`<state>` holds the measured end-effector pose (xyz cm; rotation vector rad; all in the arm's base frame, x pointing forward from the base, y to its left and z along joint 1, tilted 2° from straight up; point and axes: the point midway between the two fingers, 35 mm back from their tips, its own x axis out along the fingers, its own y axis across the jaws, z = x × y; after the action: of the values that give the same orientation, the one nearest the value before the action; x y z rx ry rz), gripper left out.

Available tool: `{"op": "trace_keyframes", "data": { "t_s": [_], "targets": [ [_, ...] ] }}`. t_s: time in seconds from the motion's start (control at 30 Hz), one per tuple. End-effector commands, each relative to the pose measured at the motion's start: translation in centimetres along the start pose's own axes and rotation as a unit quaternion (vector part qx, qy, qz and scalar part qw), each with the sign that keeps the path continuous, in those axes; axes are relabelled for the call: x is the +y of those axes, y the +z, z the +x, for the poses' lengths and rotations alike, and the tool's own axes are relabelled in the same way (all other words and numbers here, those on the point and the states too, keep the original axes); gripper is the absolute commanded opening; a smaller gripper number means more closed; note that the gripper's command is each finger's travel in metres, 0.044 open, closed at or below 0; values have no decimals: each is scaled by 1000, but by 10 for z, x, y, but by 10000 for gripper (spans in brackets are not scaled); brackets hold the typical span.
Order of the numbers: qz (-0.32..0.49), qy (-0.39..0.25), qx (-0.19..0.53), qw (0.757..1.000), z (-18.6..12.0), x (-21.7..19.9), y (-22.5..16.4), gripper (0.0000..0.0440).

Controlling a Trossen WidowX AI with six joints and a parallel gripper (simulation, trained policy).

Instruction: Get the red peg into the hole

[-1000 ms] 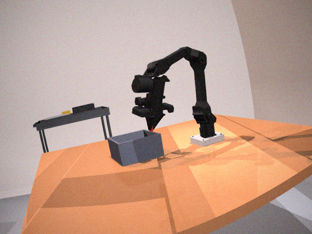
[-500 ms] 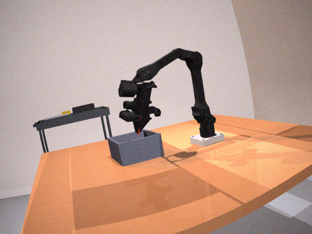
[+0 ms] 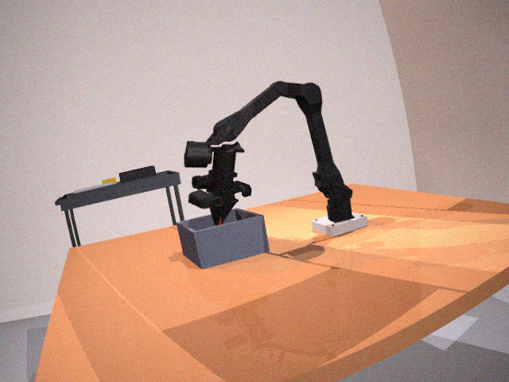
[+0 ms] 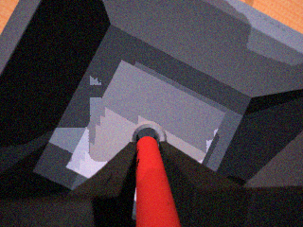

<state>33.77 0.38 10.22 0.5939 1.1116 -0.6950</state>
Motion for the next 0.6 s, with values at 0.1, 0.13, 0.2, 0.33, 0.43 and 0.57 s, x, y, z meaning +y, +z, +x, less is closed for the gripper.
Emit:
{"op": "trace_keyframes", "data": {
  "t_s": [0.1,0.13,0.2,0.33,0.43,0.57],
  "targets": [
    [-29,1,23,999,16,-2,-2,15],
    [-33,0,27,999,19,-2,-3,31],
    [-39,0,35,999,23,-2,-3,75],
    [-43,-5,44,998,27,-4,1,145],
    [-52,-4,45,998,22,-2,10,149],
    [-54,4,51,997,15,7,19,168]
  ]
}}
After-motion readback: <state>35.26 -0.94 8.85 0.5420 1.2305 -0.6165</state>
